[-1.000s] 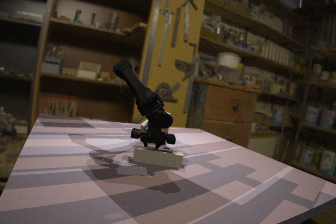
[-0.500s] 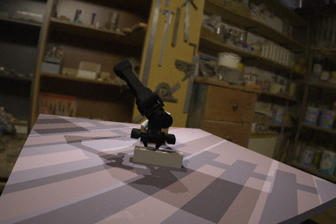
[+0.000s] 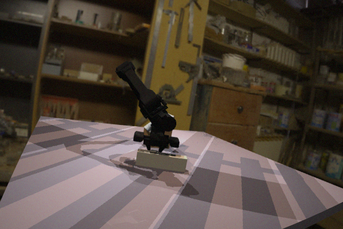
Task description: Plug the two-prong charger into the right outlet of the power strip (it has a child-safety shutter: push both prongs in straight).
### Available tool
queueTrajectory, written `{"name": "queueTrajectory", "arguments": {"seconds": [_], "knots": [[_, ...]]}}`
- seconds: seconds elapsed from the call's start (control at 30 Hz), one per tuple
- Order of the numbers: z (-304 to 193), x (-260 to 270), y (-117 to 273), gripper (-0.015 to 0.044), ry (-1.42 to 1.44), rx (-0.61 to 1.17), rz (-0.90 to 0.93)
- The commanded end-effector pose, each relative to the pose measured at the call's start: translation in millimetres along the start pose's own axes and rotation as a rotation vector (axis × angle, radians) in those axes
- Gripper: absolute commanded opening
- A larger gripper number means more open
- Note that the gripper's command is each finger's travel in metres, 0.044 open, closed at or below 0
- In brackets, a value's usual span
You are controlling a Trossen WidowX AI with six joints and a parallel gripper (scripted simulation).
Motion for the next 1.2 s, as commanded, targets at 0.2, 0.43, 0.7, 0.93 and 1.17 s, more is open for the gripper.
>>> {"name": "queueTrajectory", "arguments": {"seconds": [0.2, 0.43, 0.7, 0.93, 1.17], "knots": [[7.0, 1.6, 4.5, 0.0000, -0.020, -0.033, 0.012], [6.2, 1.3, 4.0, 0.0000, -0.020, -0.033, 0.012], [6.1, 1.2, 3.0, 0.0000, -0.020, -0.033, 0.012], [6.1, 1.2, 2.1, 0.0000, -0.020, -0.033, 0.012], [6.1, 1.1, 1.2, 0.0000, -0.020, -0.033, 0.012]]}}
Point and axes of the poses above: the point midway between the two fingers, 35 mm back from their tips, its own y axis back along the fingers, its own x axis across the jaws, z = x × y, the point moved 4 cm from there along y, back along the fingers, and after that the axes turned 14 degrees about -y, right-handed, at the moved point
